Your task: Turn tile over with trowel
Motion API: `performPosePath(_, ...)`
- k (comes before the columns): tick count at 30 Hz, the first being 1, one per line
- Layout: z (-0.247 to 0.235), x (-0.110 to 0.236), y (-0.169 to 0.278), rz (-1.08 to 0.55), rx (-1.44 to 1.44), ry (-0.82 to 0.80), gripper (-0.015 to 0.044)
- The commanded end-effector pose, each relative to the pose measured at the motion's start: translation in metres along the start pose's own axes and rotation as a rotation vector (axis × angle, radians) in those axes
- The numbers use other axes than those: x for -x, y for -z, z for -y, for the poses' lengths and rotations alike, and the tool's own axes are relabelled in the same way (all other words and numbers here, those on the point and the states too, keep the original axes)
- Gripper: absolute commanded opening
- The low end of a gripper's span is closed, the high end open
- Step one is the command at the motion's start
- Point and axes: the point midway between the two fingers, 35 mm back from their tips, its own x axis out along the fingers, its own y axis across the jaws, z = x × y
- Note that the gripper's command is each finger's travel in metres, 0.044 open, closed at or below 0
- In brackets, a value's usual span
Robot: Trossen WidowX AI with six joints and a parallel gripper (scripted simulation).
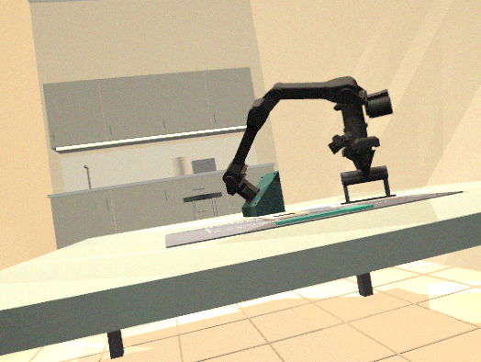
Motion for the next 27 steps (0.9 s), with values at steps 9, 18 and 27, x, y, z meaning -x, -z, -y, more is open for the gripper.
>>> performPosePath(9,-0.0001,0.0000,0.0000,0.000,0.074,-0.001,0.0130)
performPosePath(18,-0.0001,0.0000,0.0000,0.000,0.338,-0.001,0.0130)
performPosePath(27,-0.0001,0.0000,0.0000,0.000,0.601,-0.001,0.0130)
